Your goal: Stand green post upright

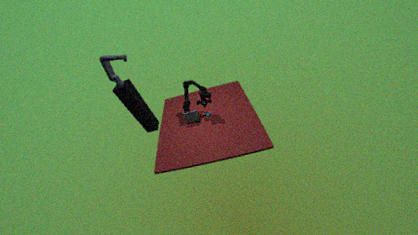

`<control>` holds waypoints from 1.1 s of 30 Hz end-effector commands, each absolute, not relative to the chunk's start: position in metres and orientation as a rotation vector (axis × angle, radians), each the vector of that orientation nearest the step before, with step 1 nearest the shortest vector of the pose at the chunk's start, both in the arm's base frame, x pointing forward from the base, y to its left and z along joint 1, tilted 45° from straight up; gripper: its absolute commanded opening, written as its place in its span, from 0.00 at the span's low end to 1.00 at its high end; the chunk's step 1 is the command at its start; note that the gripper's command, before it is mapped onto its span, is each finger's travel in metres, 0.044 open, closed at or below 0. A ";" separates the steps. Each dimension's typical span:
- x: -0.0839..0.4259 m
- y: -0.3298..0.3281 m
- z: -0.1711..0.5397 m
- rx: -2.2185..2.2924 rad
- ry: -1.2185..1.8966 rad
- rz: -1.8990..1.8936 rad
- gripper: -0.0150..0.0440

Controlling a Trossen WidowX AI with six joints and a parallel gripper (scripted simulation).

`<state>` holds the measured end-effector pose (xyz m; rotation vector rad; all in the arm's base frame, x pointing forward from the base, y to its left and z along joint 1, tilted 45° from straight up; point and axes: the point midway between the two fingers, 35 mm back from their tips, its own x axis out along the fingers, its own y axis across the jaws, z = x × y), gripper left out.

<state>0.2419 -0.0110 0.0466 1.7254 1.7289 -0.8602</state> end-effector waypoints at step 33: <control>0.230 -0.001 0.037 1.470 1.707 -1.145 0.29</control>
